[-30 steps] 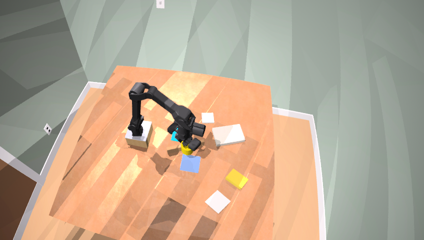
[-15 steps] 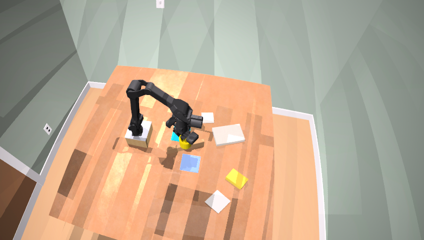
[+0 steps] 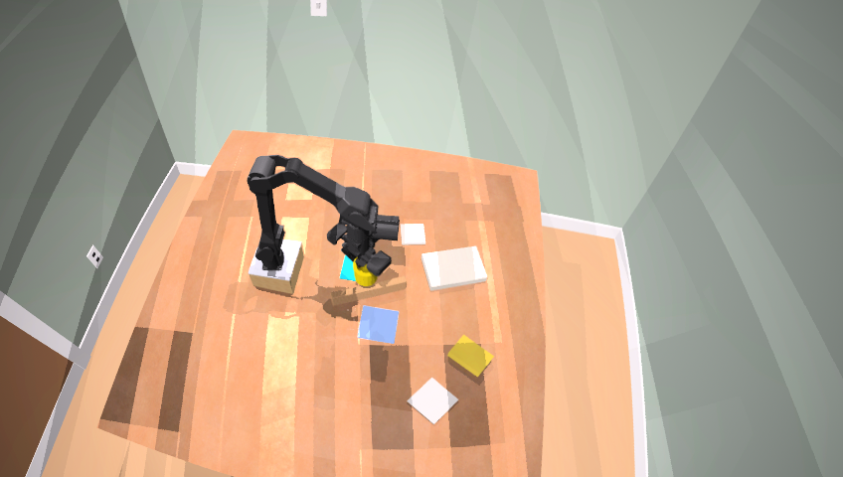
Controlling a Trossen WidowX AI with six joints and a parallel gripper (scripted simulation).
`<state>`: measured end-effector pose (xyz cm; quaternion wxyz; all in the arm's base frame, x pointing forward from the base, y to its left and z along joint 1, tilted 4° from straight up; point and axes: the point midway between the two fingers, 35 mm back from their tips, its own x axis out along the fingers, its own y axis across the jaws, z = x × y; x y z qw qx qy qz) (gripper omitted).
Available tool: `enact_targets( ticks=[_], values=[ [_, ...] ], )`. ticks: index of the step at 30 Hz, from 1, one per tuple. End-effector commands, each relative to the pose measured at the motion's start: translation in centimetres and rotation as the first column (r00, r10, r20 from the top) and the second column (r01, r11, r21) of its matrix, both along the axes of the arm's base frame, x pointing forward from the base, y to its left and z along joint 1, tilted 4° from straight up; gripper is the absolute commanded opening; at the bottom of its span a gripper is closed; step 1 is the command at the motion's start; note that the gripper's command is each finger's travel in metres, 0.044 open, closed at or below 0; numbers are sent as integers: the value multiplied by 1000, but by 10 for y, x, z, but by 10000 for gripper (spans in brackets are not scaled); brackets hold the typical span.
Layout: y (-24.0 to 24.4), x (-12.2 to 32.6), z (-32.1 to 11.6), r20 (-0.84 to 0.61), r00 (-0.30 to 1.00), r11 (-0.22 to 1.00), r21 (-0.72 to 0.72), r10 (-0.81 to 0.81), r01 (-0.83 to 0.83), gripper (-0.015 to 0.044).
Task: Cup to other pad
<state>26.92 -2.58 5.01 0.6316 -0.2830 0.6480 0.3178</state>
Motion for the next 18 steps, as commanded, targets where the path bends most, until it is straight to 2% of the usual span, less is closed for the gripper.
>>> enact_targets(
  ticks=[1, 18],
  values=[
    [10, -2, 2, 8, 1000, 1000, 4, -3, 3, 0],
    [44, -11, 6, 7, 1000, 1000, 7, -3, 3, 0]
  ],
)
